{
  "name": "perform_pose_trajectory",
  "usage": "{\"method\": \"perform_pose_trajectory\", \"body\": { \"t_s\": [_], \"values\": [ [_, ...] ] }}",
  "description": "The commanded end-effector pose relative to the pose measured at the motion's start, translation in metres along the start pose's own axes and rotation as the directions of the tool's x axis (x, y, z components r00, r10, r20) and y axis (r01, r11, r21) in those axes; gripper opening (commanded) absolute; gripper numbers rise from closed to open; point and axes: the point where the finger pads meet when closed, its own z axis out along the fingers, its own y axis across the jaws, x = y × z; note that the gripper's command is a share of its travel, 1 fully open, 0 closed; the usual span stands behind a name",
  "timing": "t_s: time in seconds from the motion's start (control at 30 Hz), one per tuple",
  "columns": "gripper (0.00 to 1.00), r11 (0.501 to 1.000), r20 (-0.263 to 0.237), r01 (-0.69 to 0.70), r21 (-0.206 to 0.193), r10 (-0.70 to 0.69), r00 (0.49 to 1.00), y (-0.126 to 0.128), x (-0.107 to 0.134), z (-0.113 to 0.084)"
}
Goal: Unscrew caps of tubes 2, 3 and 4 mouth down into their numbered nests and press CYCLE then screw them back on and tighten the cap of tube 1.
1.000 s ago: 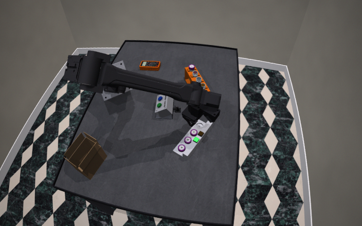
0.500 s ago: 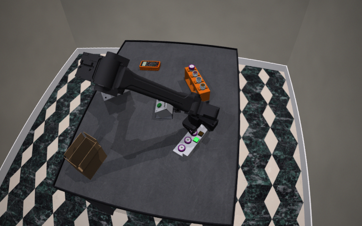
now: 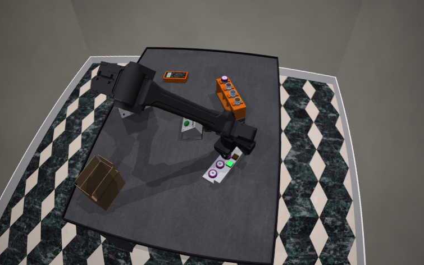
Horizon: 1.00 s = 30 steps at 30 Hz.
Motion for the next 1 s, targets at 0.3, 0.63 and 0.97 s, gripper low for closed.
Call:
{"method": "perform_pose_trajectory", "body": {
  "t_s": [0.3,0.63,0.97],
  "values": [
    [0.47,1.0,-0.004,0.009,0.004,-0.009,1.0,-0.0008,0.0012,0.011],
    [0.47,1.0,-0.001,0.012,-0.001,-0.012,1.0,0.0015,0.0023,0.0116],
    [0.0,1.0,0.012,-0.002,-0.004,0.002,1.0,0.0007,-0.0062,0.0056]
  ]
}}
